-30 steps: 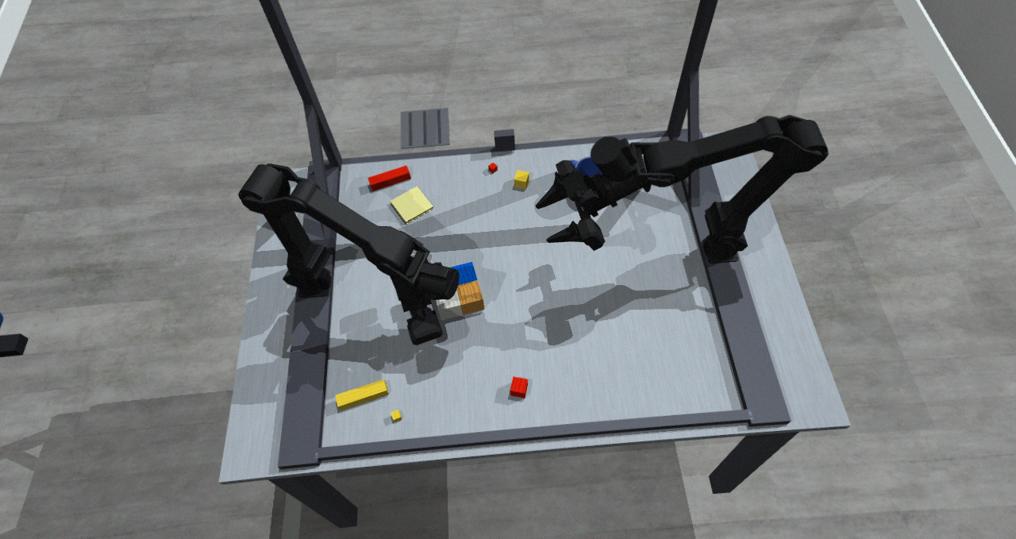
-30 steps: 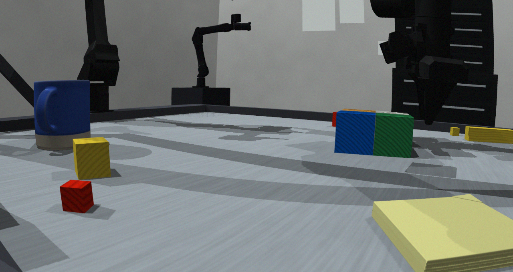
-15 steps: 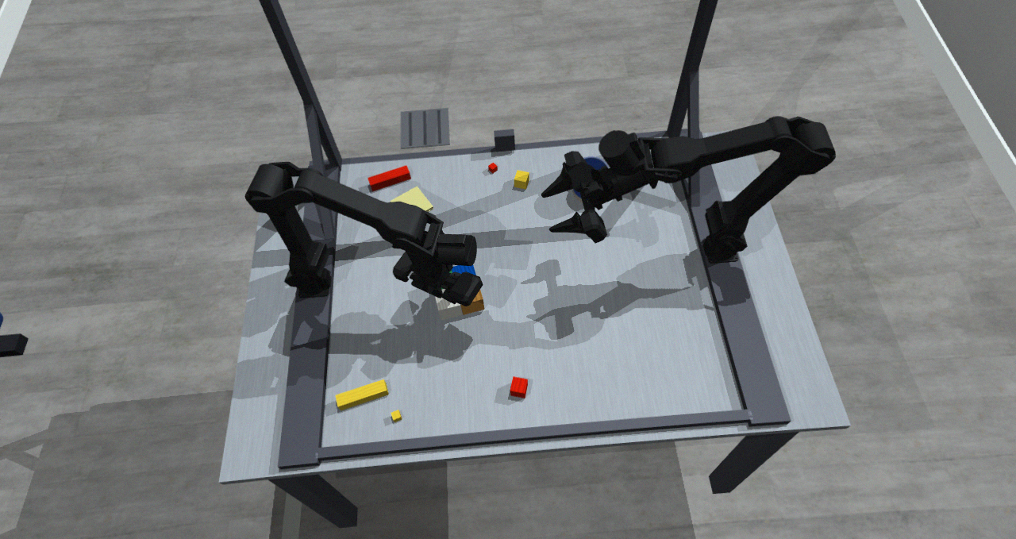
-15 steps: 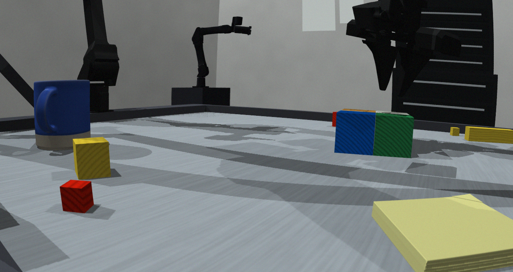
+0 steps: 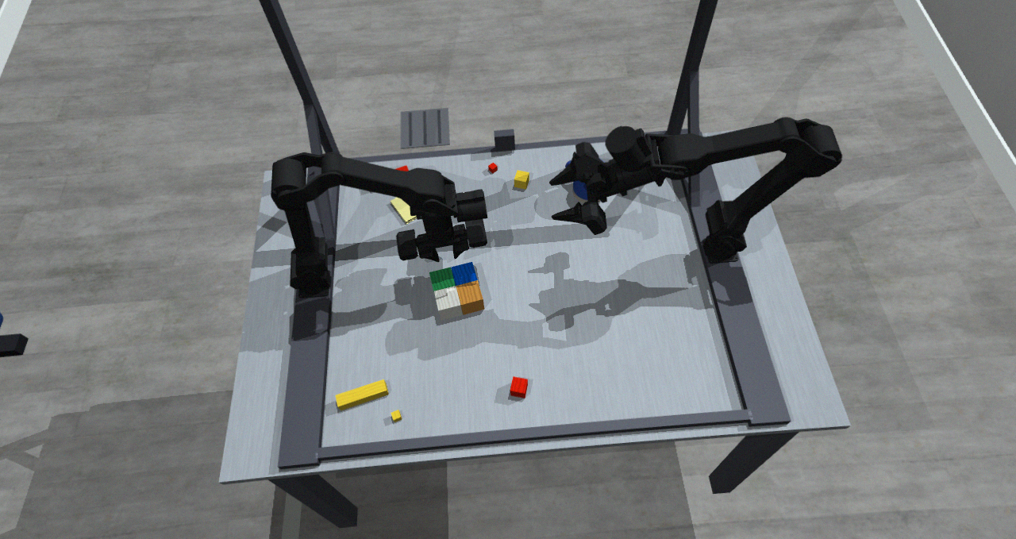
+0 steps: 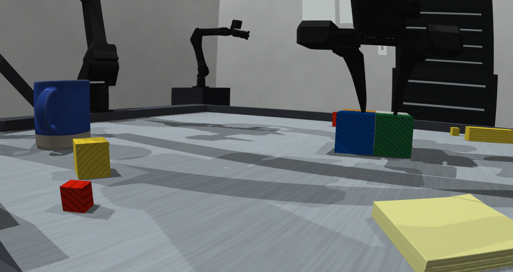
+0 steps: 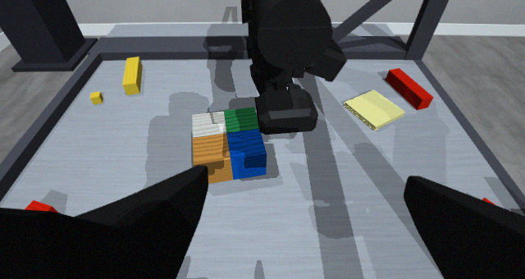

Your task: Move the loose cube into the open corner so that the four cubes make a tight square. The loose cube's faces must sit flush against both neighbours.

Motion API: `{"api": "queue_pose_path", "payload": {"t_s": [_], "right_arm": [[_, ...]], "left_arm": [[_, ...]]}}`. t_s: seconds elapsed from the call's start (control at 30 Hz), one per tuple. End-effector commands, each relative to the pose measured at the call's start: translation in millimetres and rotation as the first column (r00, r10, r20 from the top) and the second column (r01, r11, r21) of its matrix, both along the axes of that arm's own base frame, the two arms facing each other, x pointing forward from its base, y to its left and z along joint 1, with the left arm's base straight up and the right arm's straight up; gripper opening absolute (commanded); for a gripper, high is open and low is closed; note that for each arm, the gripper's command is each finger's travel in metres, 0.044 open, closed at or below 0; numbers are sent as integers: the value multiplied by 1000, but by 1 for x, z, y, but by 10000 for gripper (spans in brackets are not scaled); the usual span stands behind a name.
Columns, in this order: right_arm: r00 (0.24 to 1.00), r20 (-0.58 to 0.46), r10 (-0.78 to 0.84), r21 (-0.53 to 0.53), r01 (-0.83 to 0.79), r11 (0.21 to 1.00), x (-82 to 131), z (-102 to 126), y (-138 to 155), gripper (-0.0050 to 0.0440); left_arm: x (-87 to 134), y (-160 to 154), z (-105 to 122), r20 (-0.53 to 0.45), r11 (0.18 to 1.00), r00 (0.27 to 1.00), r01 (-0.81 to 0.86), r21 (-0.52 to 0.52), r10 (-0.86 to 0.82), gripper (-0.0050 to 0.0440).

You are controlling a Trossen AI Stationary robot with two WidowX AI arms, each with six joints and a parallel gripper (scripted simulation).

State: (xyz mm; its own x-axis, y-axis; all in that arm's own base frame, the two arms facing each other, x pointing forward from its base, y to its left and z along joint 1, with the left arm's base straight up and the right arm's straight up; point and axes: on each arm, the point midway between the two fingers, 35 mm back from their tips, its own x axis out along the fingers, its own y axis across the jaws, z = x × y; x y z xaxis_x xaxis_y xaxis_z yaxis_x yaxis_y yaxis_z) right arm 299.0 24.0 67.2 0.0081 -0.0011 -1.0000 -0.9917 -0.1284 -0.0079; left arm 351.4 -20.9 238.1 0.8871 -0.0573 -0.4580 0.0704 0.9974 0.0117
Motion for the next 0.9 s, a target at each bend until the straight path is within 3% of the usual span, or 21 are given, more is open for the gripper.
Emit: {"api": "queue_pose_path", "payload": {"t_s": [0.0,0.27,0.87], "right_arm": [[997,12,81,3,-81,997,8,6,11,169],[997,11,76,3,-77,997,9,6,10,169],[997,-8,76,2,-76,997,4,-33,10,169]], "left_arm": [[-7,-5,9,27,1000,999,24,4,-24,400],[-14,-7,11,32,1000,999,20,1,-20,400],[-25,-8,-10,-10,1000,1000,11,2,-11,400]]}}
